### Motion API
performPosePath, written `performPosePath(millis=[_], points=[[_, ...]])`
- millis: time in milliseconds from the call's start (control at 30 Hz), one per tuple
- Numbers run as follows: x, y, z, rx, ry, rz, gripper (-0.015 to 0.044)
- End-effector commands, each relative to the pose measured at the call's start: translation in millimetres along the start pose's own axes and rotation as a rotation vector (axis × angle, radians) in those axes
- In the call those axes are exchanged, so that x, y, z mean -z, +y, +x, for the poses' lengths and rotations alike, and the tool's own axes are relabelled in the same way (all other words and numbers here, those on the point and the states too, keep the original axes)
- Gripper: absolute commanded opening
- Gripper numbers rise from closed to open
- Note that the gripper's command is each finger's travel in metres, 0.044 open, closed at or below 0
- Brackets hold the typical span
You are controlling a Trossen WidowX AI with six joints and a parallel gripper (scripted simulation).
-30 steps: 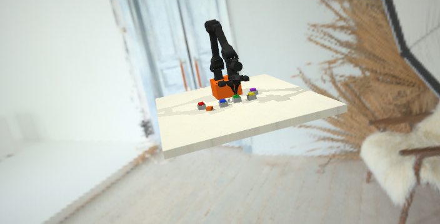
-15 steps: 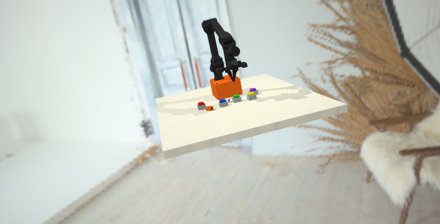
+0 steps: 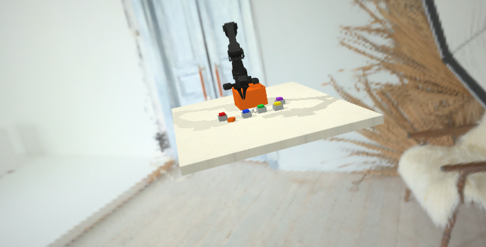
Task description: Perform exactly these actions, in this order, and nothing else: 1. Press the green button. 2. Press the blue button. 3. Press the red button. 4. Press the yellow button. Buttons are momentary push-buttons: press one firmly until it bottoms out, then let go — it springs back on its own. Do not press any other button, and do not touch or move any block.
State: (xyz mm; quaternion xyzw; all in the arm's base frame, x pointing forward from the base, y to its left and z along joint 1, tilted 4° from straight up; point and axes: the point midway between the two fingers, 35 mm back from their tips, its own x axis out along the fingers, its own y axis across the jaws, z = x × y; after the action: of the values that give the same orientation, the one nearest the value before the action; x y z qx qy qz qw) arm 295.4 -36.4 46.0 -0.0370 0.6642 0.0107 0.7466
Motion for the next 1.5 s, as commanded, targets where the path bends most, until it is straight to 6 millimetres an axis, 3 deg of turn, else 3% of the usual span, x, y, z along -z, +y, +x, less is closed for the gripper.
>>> performPosePath(millis=[0, 233, 933, 1467], points=[[10, 2, 34, -0.012, 0.034, -0.008, 0.002], [10, 2, 36, -0.012, 0.034, -0.008, 0.002], [11, 2, 69, -0.012, 0.034, -0.008, 0.002], [11, 2, 69, -0.012, 0.034, -0.008, 0.002]])
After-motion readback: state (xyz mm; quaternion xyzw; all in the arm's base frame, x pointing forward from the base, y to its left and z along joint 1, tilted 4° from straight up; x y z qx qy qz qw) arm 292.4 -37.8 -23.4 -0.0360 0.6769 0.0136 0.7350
